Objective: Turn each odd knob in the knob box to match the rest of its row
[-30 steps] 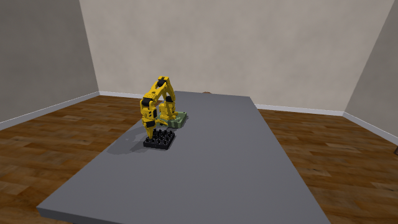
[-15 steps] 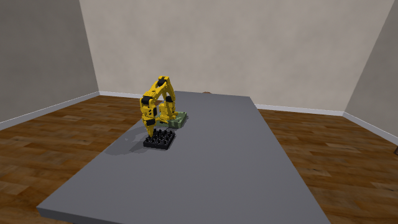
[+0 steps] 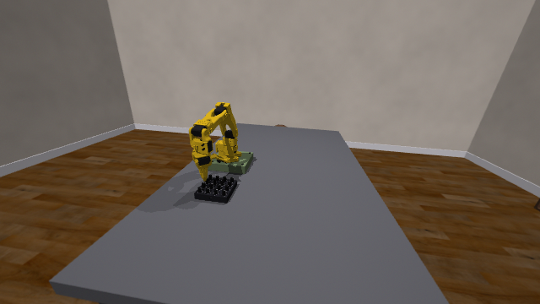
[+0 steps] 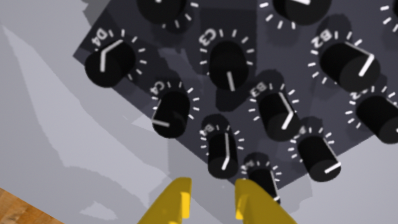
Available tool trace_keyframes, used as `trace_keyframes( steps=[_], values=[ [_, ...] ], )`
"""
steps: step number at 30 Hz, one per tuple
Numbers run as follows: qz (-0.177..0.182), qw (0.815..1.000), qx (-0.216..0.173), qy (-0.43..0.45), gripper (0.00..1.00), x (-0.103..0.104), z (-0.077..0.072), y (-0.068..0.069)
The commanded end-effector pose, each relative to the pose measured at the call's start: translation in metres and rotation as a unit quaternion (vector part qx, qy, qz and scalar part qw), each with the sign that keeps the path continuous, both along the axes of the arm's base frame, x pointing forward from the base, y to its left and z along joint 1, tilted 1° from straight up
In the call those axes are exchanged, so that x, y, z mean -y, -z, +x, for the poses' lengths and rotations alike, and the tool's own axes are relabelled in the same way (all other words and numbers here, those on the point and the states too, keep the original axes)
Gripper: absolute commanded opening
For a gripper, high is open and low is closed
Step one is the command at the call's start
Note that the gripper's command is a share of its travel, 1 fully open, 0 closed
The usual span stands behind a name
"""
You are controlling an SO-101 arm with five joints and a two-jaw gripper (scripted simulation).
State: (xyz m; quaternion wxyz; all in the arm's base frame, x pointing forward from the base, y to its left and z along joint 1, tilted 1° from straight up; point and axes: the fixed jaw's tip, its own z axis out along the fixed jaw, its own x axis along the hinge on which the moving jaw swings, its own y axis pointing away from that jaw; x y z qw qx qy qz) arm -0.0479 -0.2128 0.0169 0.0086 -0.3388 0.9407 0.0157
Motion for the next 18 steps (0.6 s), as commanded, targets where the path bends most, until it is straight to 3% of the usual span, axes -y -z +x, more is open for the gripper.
trace_keyframes(
  steps=[1, 18],
  values=[
    [-0.011, 1.0, -0.001, 0.0, 0.08, 0.0022, -0.0013, -0.0083],
    [-0.011, 1.0, -0.001, 0.0, 0.08, -0.0021, -0.0004, -0.0113]
  ],
)
